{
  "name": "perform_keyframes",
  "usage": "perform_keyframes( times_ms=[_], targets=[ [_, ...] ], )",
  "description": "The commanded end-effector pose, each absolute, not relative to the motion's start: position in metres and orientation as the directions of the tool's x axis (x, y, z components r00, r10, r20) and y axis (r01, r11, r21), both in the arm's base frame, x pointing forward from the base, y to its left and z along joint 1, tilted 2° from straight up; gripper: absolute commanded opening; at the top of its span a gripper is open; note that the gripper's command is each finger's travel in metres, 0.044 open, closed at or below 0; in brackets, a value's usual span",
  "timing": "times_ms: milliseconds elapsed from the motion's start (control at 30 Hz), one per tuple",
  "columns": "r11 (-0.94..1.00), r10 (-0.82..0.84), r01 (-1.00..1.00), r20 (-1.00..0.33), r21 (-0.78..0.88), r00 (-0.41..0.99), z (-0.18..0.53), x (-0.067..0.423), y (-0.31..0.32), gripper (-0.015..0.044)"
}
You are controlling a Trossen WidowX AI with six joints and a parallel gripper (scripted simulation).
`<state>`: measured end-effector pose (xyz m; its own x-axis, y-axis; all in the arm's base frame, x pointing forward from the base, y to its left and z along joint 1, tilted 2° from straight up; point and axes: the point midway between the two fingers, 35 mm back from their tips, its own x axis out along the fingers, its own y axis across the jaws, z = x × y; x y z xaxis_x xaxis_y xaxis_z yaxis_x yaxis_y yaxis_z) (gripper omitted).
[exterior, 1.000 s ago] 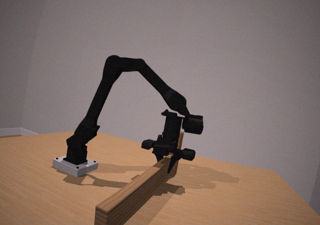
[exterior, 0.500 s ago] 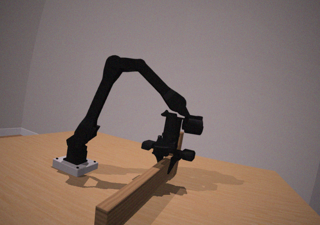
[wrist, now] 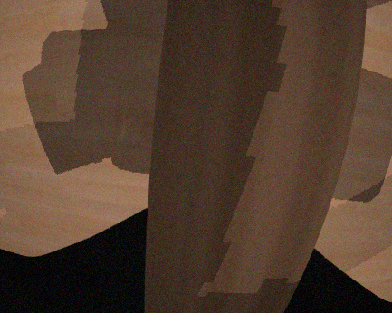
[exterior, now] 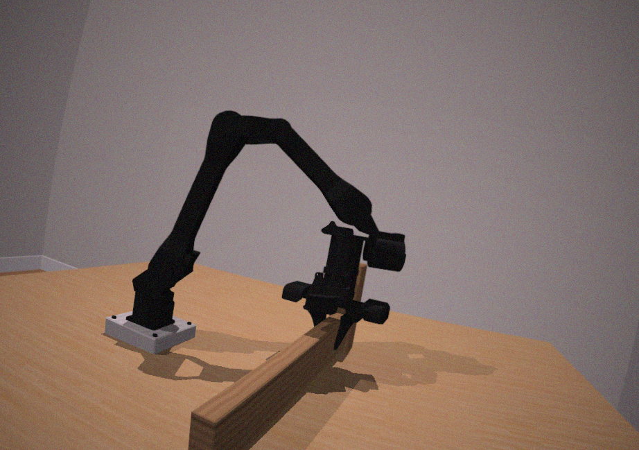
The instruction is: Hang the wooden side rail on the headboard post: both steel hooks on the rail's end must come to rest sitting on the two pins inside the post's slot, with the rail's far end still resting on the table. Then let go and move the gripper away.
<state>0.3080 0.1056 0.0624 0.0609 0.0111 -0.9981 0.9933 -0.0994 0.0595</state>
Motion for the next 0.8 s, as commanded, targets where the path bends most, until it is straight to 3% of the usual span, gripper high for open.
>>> perform_keyframes(
  times_ms=[0, 767],
  targets=[
    [-0.097, 0.019, 0.993, -0.998, 0.062, 0.064, 0.0622, 0.3086, 0.1070, 0.0000],
    [-0.097, 0.019, 0.993, -0.998, 0.062, 0.064, 0.0586, 0.3088, 0.1070, 0.0000]
  ],
)
